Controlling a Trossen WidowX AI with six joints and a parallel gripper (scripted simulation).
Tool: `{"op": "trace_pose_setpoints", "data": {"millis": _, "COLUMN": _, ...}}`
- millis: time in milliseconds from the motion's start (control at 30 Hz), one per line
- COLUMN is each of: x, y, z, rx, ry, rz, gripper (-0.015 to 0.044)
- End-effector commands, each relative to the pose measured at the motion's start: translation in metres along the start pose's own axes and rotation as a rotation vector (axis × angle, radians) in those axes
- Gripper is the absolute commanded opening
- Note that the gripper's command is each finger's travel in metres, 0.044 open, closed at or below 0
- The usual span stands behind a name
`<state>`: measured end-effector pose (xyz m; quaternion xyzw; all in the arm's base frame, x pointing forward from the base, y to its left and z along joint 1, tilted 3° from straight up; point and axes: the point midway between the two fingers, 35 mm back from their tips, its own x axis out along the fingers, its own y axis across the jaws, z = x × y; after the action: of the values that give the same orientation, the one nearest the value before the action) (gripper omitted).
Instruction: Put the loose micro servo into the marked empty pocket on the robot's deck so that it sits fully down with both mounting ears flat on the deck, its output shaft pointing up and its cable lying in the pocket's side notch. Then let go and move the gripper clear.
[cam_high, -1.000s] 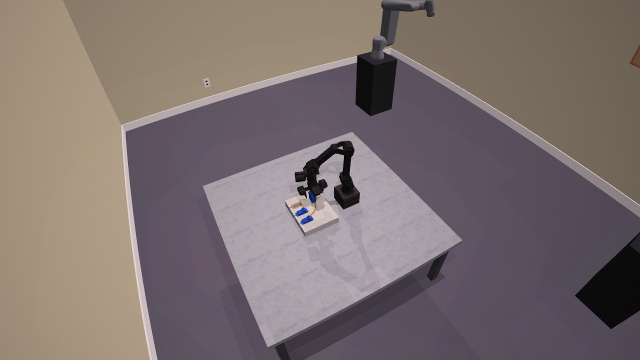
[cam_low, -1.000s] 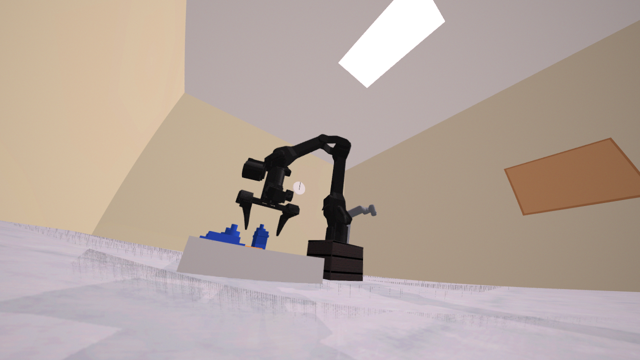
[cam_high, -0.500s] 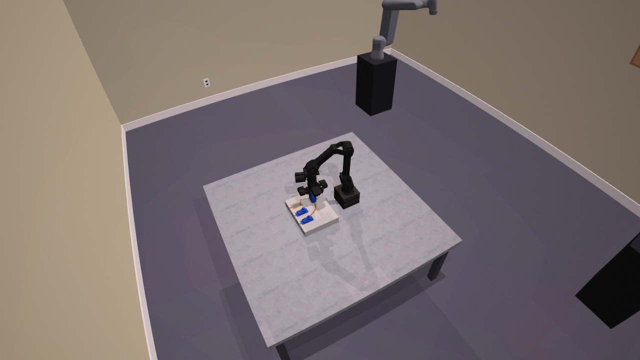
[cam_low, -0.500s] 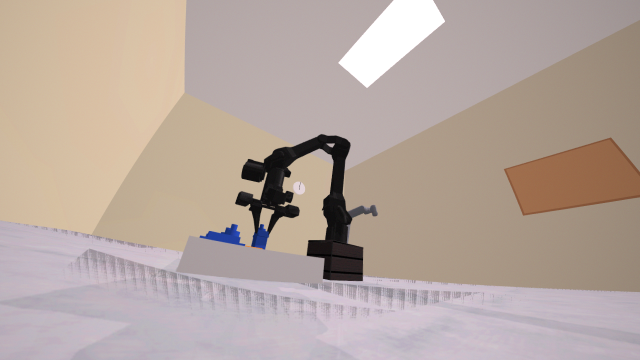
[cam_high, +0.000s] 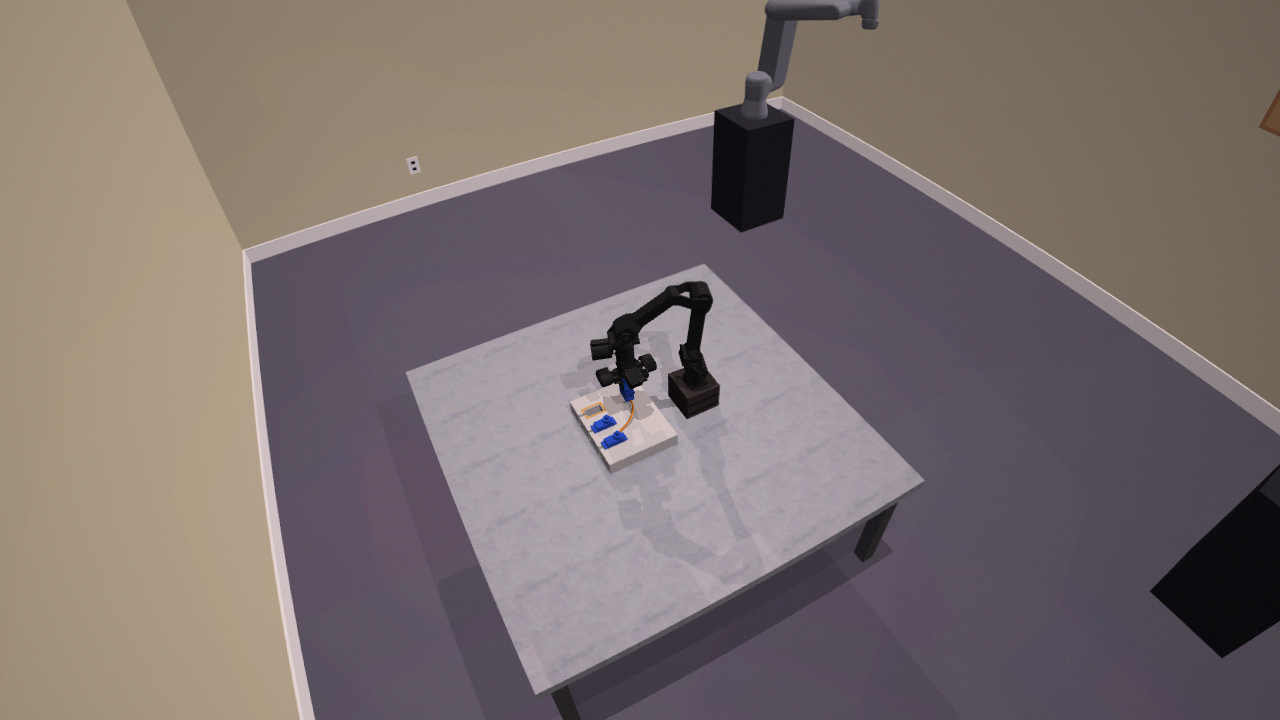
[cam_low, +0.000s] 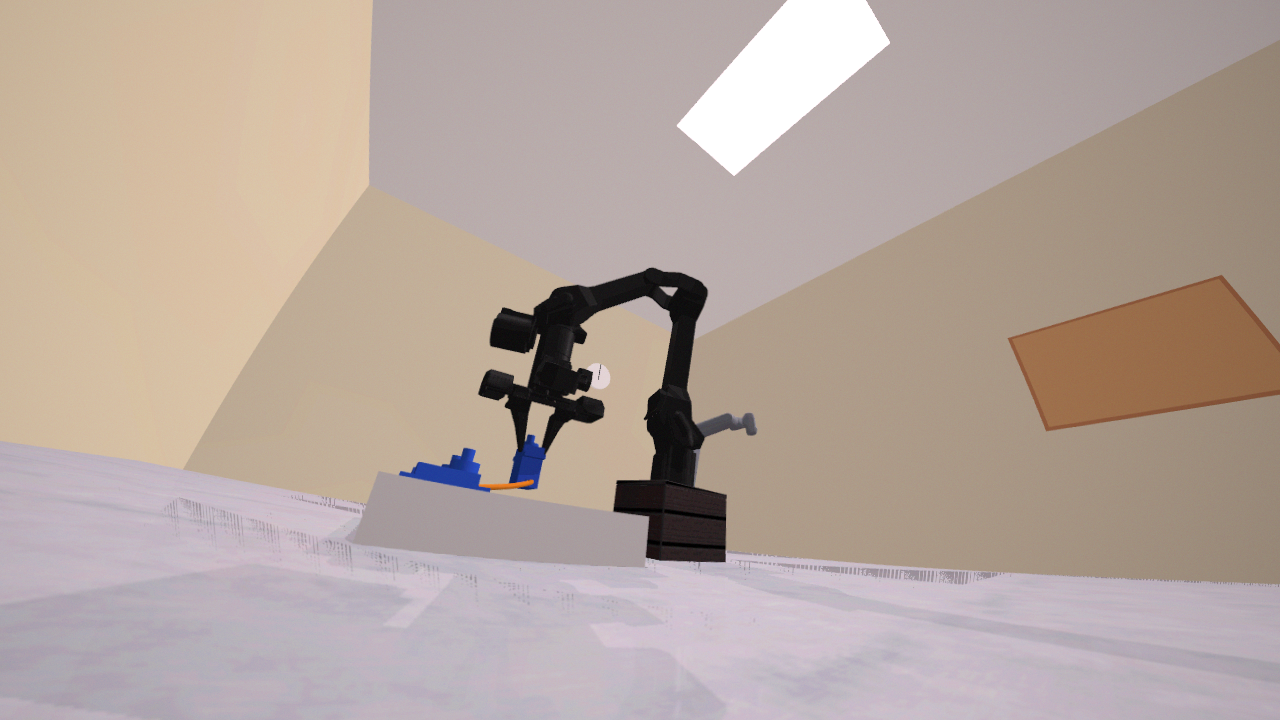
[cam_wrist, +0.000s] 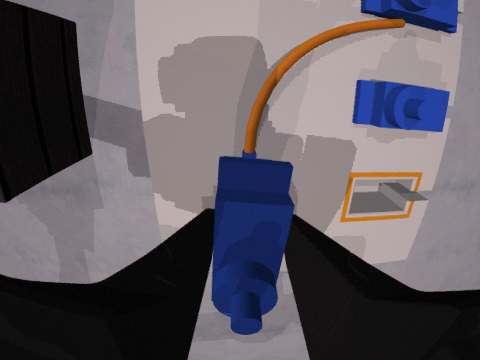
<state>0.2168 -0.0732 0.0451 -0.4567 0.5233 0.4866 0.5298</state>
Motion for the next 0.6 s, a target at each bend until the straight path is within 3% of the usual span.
{"op": "trace_pose_setpoints", "data": {"millis": 0, "x": -0.007, "y": 0.001, "z": 0.001, "rx": -0.006, "ry": -0.001, "rz": -0.008, "gripper": 0.0}}
{"op": "trace_pose_setpoints", "data": {"millis": 567, "x": -0.007, "y": -0.021, "z": -0.002, "rx": -0.006, "ry": -0.001, "rz": -0.009, "gripper": 0.0}}
